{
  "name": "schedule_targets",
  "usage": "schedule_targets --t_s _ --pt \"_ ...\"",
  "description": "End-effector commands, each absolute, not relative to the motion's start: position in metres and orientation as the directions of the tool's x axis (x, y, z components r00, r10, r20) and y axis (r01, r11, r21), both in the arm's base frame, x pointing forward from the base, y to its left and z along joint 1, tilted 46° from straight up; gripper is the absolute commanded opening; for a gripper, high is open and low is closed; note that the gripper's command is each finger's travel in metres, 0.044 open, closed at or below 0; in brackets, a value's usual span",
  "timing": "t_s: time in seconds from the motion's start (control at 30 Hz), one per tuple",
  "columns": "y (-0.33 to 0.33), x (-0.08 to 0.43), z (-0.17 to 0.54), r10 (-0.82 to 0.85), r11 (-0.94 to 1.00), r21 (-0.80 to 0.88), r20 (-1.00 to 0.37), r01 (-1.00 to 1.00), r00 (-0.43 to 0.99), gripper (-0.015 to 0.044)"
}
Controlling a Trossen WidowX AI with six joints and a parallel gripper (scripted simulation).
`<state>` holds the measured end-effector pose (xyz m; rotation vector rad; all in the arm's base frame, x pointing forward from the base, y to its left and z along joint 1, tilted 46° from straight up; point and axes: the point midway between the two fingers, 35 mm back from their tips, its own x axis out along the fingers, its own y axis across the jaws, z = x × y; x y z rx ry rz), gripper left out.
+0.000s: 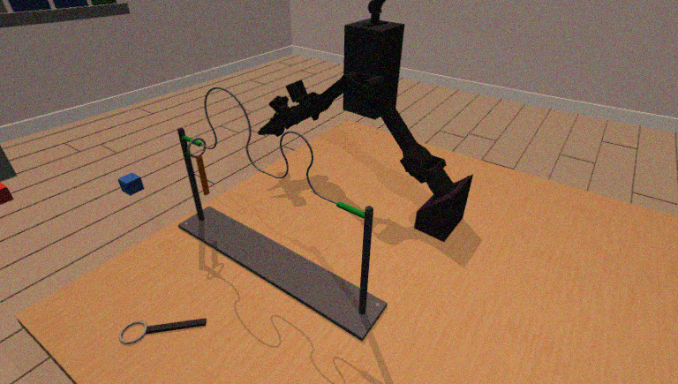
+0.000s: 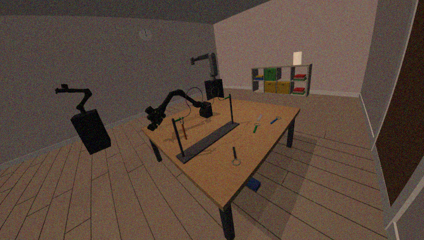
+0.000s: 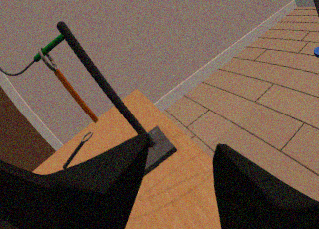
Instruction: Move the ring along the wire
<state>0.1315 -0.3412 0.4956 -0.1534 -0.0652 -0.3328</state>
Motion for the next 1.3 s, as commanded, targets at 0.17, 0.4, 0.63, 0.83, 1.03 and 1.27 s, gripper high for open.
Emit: schedule_targets --t_s 0.17,0.4,0.63,0.83,1.03,1.27 --pt "-0.370 0.229 0.442 -0.129 0.853 -0.505 0.039 0.131 0.991 0.0160" --pt "-0.367 0.290 0.408 -0.018 0.738 -0.674 0.006 0.017 1.000 0.0160" --pt "-0.361 0.323 0.388 0.043 0.657 -0.753 -0.014 -0.039 0.999 0.0160" --pt "-0.361 0.323 0.388 0.043 0.657 -0.753 -0.014 -0.039 0.999 0.0160" --pt "-0.340 0.348 0.403 0.043 0.658 -0.752 -0.011 -0.037 0.999 0.0160" --pt "-0.318 0.370 0.417 0.043 0.660 -0.751 -0.007 -0.034 0.999 0.0160"
